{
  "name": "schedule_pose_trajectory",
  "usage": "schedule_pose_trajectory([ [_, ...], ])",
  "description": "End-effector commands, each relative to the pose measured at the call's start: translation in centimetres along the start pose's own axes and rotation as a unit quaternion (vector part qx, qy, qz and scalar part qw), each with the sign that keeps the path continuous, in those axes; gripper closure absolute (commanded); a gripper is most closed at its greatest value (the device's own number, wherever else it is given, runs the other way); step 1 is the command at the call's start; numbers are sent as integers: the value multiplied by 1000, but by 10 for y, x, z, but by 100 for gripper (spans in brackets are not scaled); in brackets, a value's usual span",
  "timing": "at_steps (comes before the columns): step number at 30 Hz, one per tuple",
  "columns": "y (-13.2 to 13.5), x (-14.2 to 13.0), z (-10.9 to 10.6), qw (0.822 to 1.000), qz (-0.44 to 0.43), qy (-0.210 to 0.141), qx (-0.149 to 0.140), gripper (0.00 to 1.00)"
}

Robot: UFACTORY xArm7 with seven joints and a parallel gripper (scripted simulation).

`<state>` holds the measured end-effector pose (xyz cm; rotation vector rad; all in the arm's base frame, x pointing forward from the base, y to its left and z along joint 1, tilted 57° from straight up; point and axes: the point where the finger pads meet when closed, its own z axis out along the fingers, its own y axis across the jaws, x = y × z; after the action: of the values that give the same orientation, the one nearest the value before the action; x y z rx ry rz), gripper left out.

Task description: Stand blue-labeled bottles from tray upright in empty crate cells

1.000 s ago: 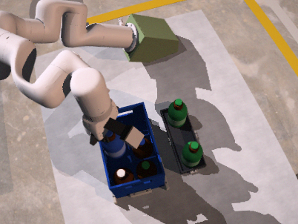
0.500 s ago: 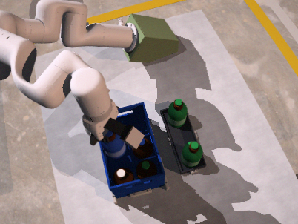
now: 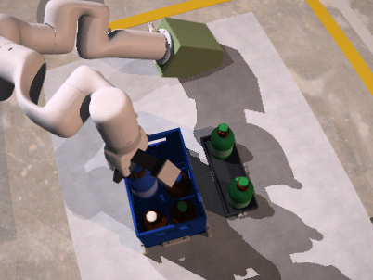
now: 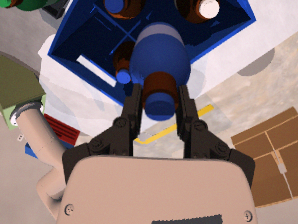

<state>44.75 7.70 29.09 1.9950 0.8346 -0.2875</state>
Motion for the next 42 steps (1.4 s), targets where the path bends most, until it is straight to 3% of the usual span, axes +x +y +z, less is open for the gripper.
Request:
schedule_pose_trajectory([
  [1,0,1,2,1000,0,3,-1,100],
  [22,0,1,24,1000,0,3,-1,100],
  [42,0,1,29,1000,0,3,-1,100],
])
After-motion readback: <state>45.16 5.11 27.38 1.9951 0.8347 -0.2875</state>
